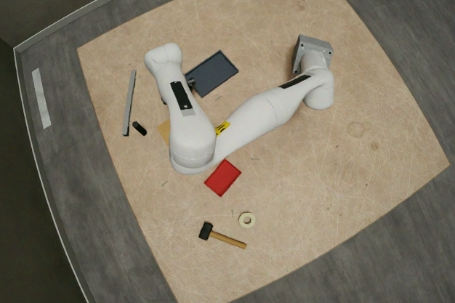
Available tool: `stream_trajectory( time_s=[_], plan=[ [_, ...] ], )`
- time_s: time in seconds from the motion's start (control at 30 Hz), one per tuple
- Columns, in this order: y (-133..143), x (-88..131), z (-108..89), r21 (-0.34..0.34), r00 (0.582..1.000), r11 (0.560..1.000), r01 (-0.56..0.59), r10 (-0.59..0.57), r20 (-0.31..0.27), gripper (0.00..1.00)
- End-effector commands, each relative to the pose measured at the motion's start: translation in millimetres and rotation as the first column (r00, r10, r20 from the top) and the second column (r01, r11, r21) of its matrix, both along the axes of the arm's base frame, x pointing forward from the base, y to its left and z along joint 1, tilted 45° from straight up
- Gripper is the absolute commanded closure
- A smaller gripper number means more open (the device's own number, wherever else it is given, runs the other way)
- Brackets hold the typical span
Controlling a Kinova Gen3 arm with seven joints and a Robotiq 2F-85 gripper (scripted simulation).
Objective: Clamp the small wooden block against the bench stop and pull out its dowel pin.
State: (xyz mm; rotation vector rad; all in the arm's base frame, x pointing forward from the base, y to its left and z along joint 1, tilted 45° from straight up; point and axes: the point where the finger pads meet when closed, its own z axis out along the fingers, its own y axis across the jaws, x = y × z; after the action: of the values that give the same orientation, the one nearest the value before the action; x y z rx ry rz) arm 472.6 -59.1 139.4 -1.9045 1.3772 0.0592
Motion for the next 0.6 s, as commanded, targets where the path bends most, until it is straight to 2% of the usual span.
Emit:
stream_trajectory(
  time_s=[0.0, 0.57],
  plan=[
    [-0.7, 0.2, 0.7, 0.000, 1.000, 1.000, 0.003, -0.003, 0.000, 0.68],
    [-0.3, 0.5, 1.2, 0.003, 1.000, 1.000, 0.008, -0.008, -0.004, 0.68]
  ],
)
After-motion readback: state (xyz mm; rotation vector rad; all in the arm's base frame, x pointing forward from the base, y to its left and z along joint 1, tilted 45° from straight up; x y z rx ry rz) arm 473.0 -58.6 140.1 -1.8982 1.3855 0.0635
